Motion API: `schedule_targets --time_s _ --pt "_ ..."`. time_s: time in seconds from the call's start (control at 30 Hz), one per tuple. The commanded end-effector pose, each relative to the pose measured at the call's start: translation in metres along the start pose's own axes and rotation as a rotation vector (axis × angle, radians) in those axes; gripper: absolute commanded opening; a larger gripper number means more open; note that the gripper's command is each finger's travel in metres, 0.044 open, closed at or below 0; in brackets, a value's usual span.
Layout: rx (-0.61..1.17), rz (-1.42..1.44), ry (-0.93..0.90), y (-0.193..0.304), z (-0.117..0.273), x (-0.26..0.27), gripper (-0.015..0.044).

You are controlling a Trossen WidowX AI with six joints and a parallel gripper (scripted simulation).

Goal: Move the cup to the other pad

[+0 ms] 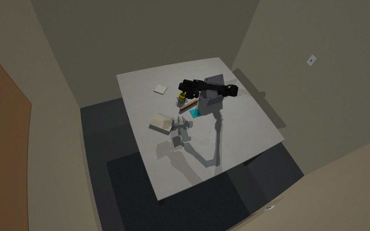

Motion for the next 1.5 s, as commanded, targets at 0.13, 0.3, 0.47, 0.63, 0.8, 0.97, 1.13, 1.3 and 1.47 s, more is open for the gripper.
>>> schedule_targets --time_s 0.13,0.3,0.47,0.63,0.8,0.97,1.13,1.3,1.47 --pt "-0.135 0.056 -0.349 0.056 -0.046 0.004 0.0167" --pt "-0.181 0.060 -0.401 0.066 -0.053 0.006 0.0167" --pt "-0.181 0.060 -0.401 0.068 -0.055 0.005 0.0167" --pt "-0.181 0.060 -0.401 0.067 -0.061 0.007 0.0167" --pt "-0.181 0.060 -0.400 0.065 -0.068 0.010 0.0167" --pt "-0.181 0.060 -0.400 0.064 -0.076 0.013 0.0167" --pt "-0.181 0.060 -0.400 0.062 -0.083 0.016 0.0167" --pt "-0.182 0.060 -0.401 0.061 -0.090 0.020 0.0167" --pt "-0.182 0.060 -0.401 0.060 -0.097 0.023 0.0167"
Point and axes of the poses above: the point midway between the two fingers, 35 mm back from their tips, its own z axis back along the fingers, its own x axis across the jaws, y = z × x, the point moved 4 cm from there along z, back along the fingers, and after that the axes turned 4 degrees about -z, right-handed, at the moved point
